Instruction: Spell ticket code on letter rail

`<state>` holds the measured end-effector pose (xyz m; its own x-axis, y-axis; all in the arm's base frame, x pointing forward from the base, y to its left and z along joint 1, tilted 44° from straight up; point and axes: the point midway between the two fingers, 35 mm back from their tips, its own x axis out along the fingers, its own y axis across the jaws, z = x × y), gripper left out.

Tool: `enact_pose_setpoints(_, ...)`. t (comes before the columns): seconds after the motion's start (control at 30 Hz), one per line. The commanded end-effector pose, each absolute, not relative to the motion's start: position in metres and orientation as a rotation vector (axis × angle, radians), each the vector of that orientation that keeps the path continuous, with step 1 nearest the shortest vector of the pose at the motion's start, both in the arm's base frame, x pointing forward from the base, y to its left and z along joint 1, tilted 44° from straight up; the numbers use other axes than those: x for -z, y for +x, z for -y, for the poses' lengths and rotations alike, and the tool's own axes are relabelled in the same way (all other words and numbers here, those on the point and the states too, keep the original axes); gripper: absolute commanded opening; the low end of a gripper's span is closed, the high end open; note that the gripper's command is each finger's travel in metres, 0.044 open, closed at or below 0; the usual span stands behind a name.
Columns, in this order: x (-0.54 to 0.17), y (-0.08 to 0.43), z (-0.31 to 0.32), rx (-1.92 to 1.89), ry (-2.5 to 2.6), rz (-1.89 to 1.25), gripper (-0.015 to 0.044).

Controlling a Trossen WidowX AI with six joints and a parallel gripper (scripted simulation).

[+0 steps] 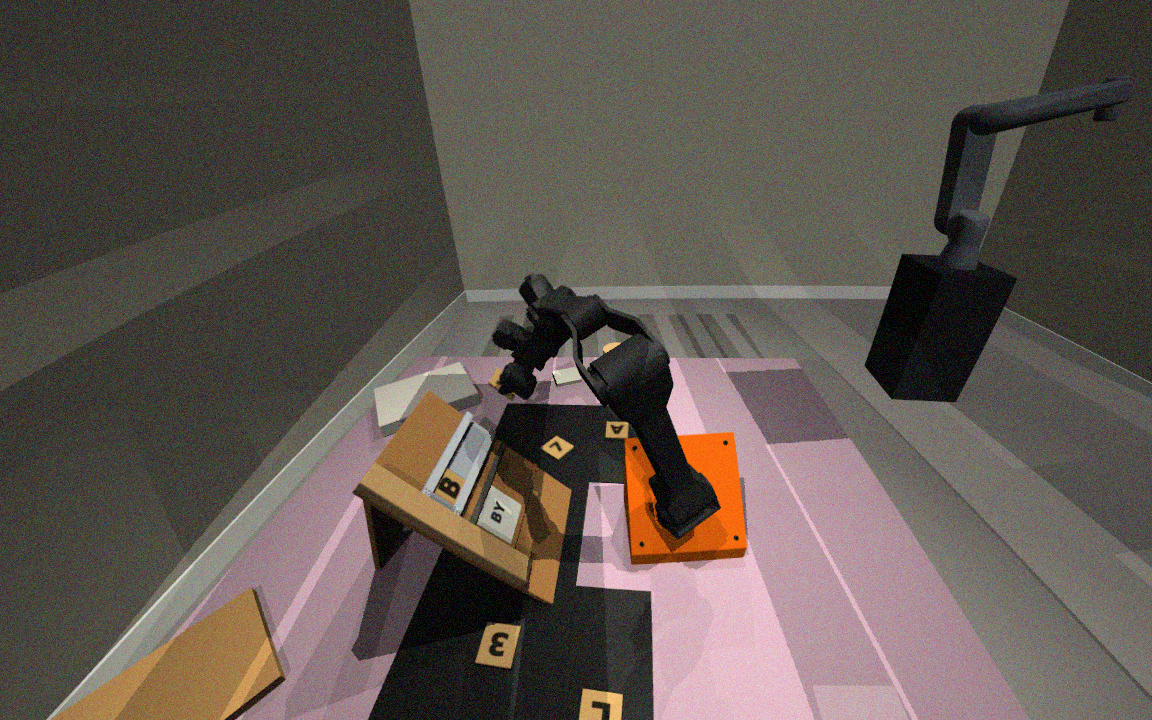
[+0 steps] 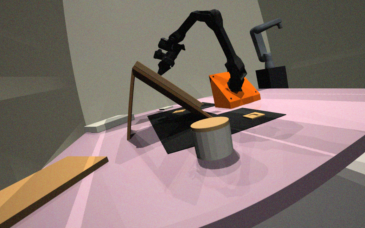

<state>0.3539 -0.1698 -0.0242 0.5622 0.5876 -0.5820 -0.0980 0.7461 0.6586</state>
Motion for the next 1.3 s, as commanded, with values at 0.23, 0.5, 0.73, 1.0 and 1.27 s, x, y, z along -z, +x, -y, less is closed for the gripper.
enact_pose_setpoints(0.23, 0.052, 0.368, 0.162, -0.437, 0.637, -0.869, 0.0)
enact_pose_setpoints(0.5, 0.062, 0.38, 0.148, -0.439, 0.638, -0.866, 0.0)
enact_pose_setpoints(0.73, 0.062, 0.38, 0.148, -0.439, 0.638, -0.866, 0.0)
enact_pose_setpoints(1.0, 0.061, 0.38, 0.148, -0.439, 0.639, -0.866, 0.0)
enact_pose_setpoints(1.27, 0.058, 0.38, 0.145, -0.439, 0.639, -0.866, 0.0)
